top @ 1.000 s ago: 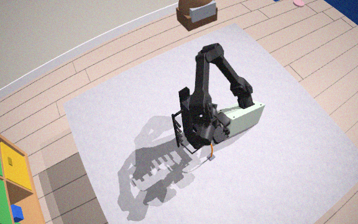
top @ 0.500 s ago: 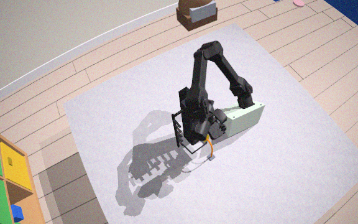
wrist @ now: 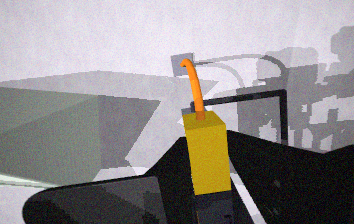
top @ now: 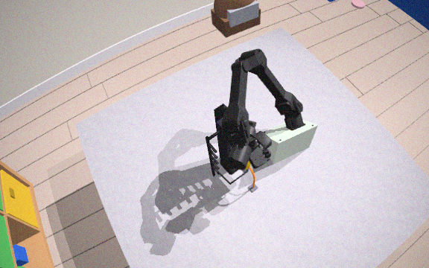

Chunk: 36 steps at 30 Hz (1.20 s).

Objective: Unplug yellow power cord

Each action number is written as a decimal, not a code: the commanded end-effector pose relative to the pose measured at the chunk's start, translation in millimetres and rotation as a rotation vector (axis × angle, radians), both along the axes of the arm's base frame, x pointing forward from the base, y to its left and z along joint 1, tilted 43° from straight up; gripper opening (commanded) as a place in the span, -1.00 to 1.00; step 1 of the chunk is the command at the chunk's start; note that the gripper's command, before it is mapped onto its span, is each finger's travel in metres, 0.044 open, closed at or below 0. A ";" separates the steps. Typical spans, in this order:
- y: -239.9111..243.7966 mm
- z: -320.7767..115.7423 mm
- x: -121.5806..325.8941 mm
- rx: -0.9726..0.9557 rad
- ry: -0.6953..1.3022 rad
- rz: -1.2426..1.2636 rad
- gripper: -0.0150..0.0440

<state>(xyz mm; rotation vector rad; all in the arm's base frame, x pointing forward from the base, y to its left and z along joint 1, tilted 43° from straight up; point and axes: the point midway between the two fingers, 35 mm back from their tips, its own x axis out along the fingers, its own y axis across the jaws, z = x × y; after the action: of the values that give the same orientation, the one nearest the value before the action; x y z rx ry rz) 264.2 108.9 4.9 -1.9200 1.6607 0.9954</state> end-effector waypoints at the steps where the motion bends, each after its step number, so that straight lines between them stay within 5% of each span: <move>1: 0.2 0.3 0.1 0.000 0.000 0.000 -0.33; 9: 0.4 0.1 0.0 0.000 0.000 0.000 -0.49; 36: 32.2 -24.6 -8.9 0.004 0.002 0.004 -0.49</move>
<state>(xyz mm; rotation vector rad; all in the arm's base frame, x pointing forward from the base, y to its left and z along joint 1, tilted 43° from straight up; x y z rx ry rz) 259.3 124.7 -11.3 -1.9584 1.6849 0.9716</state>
